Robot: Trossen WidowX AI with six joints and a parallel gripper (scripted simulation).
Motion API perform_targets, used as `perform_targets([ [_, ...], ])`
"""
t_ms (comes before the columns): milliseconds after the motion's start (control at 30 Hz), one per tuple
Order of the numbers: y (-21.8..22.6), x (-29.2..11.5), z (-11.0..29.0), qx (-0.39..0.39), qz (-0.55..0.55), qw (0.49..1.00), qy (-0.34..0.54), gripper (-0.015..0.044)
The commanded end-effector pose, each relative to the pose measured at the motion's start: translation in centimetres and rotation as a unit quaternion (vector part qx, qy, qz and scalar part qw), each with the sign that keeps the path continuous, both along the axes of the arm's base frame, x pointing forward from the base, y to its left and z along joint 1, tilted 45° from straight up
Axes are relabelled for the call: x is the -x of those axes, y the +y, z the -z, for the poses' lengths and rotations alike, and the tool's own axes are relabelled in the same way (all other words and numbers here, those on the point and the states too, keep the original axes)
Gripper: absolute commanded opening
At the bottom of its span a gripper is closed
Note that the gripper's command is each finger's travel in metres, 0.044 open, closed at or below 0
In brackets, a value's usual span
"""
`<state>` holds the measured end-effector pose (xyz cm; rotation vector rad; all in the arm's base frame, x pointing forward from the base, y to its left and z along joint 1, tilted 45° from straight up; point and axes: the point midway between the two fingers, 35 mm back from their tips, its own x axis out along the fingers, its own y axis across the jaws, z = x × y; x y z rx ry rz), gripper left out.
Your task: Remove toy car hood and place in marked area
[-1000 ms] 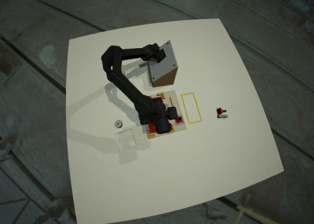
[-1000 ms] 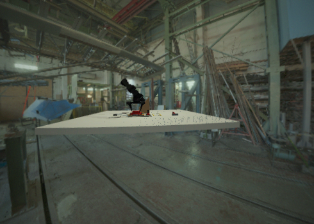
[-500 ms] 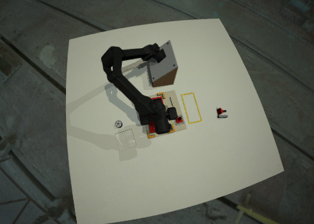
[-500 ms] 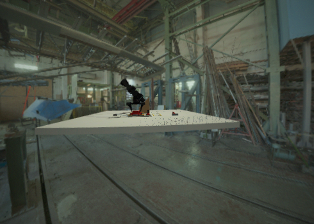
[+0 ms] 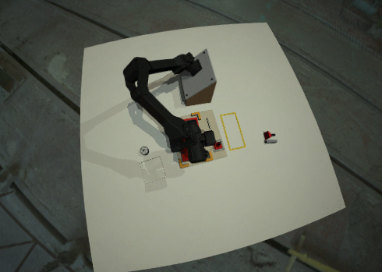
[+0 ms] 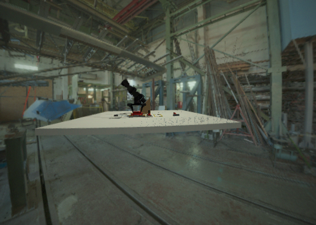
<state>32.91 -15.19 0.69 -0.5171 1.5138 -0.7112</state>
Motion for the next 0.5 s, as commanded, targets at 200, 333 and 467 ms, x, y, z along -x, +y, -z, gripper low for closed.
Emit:
perform_targets([
  [200,0.00,0.00,-0.02,0.000,0.000,1.000,0.000,0.0308],
  [333,0.02,0.00,-0.04,0.000,0.000,1.000,0.000,0.0242],
  [467,0.16,-0.03,-0.17,0.000,0.000,1.000,0.000,0.0137],
])
